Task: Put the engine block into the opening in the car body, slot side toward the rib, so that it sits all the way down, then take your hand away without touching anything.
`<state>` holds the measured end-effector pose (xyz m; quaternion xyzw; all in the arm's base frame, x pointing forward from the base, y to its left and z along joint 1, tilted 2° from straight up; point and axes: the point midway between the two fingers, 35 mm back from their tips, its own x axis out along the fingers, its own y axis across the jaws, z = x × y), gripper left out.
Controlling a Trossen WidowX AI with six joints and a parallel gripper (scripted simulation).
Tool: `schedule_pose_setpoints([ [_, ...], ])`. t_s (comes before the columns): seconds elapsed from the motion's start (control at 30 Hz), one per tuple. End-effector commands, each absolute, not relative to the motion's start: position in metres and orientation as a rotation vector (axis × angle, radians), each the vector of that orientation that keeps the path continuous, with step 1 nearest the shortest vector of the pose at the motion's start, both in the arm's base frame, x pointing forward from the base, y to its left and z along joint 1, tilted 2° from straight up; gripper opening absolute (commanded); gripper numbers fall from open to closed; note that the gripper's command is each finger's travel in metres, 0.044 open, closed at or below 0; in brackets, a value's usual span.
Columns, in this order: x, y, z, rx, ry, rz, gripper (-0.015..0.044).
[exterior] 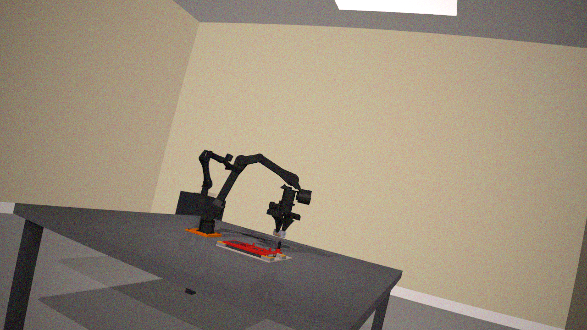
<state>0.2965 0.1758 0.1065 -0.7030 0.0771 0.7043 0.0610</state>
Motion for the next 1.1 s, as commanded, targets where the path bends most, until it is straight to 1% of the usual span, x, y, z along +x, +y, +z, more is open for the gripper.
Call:
schedule_pose_setpoints([
  [0.0, 0.297, 0.177, 0.123, -2.131, 0.225, 2.119, 0.0],
  [0.4, 0.291, 0.174, 0.161, -2.13, 0.226, 2.12, 0.0],
  [0.53, 0.291, 0.174, 0.163, -2.127, 0.232, 2.117, 0.0],
  [1.07, 0.304, 0.156, 0.157, -1.806, 0.707, 1.786, 0.0],
])
